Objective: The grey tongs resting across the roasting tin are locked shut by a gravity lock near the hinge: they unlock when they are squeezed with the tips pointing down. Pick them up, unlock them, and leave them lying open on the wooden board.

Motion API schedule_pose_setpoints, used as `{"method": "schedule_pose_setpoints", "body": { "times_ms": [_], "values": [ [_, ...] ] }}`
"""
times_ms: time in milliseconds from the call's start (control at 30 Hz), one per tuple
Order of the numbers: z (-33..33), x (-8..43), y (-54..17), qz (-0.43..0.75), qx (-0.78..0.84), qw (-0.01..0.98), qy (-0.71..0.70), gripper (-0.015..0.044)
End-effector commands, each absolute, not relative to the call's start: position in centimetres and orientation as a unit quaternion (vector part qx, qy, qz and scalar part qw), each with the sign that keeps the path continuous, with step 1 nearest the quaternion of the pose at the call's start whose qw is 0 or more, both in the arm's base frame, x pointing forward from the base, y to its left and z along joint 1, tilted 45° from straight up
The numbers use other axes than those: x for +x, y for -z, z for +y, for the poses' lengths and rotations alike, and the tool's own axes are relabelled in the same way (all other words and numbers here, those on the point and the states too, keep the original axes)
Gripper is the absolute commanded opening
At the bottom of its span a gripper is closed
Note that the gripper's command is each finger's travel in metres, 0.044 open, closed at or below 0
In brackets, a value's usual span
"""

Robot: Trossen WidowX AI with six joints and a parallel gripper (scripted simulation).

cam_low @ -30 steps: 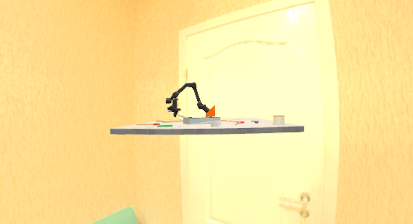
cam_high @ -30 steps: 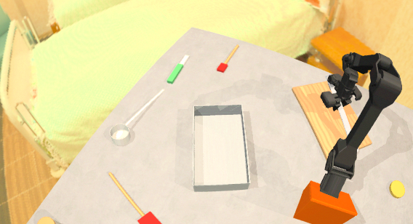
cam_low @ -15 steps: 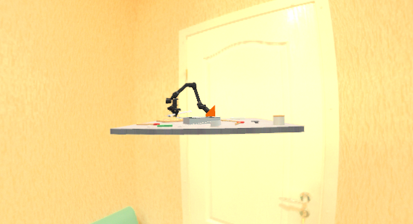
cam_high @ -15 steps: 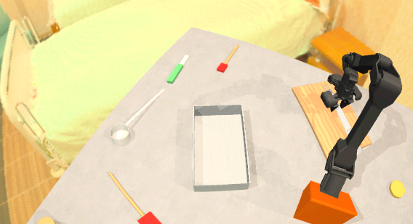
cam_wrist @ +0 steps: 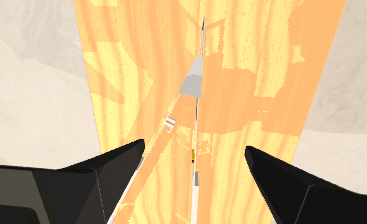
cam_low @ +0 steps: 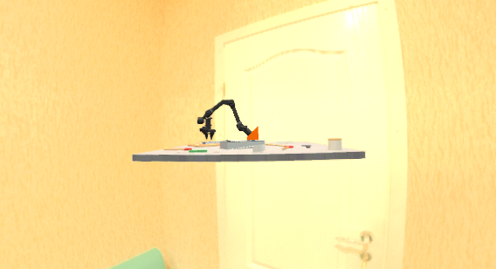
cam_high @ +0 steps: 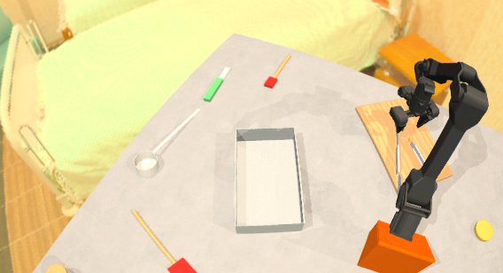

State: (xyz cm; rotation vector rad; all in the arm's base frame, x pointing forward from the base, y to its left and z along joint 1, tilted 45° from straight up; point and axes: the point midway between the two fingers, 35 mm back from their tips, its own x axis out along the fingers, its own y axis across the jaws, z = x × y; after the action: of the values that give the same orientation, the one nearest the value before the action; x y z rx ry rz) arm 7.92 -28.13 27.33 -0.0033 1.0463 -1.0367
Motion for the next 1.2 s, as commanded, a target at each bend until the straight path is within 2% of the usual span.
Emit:
{"method": "schedule_pose_setpoints", "body": {
  "times_ms": [0,633,1167],
  "values": [
    [-28.4,9.3,-30.7,0.470,-0.007,0.743,0.476,0.0440],
    [-26.5,15.9,-41.9,0.470,-0.018,0.747,0.469,0.0440],
    [-23.6,15.3,-45.4,0.418,-0.043,0.776,0.471,0.0440]
  ]
}}
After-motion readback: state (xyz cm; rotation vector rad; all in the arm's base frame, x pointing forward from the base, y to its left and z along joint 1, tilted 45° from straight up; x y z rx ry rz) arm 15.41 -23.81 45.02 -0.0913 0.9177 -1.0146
